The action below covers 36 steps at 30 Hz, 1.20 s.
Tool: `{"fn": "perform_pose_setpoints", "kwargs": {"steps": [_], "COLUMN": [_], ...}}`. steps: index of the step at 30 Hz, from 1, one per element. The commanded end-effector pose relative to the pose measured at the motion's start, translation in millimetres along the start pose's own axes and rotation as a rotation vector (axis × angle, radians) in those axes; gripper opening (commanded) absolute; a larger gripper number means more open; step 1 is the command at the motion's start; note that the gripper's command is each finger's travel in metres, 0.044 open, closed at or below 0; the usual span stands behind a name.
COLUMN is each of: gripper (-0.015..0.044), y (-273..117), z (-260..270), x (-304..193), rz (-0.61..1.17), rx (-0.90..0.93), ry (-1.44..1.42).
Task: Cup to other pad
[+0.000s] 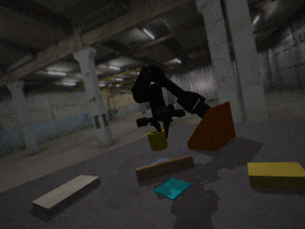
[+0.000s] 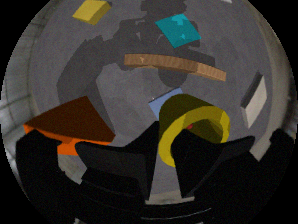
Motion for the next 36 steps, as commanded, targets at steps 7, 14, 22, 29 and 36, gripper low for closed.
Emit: {"fn": "perform_pose_setpoints", "kwargs": {"steps": [7, 14, 22, 29, 36], "gripper": [0.0, 0.0, 0.0, 0.0, 0.0], "y": [-1, -1, -2, -3, -3], "z": [-2, -3, -3, -4, -5], "x": [18, 29, 42, 54, 66], "rz": [-0.006, -0.006, -0.007, -0.008, -0.008], "rx": [0.0, 0.0, 0.0, 0.0, 0.0], "ry": [0.007, 0.008, 0.008, 0.009, 0.009]}}
Point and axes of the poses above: the point midway between the two fingers, 35 mm back from their tips, its own y axis out along the fingers, its own z axis across the jaws, x = y × z, the point moved 3 cm from there along -y, back along the fingers, and after that the axes turned 3 degrees about y, right-handed, at the moved point
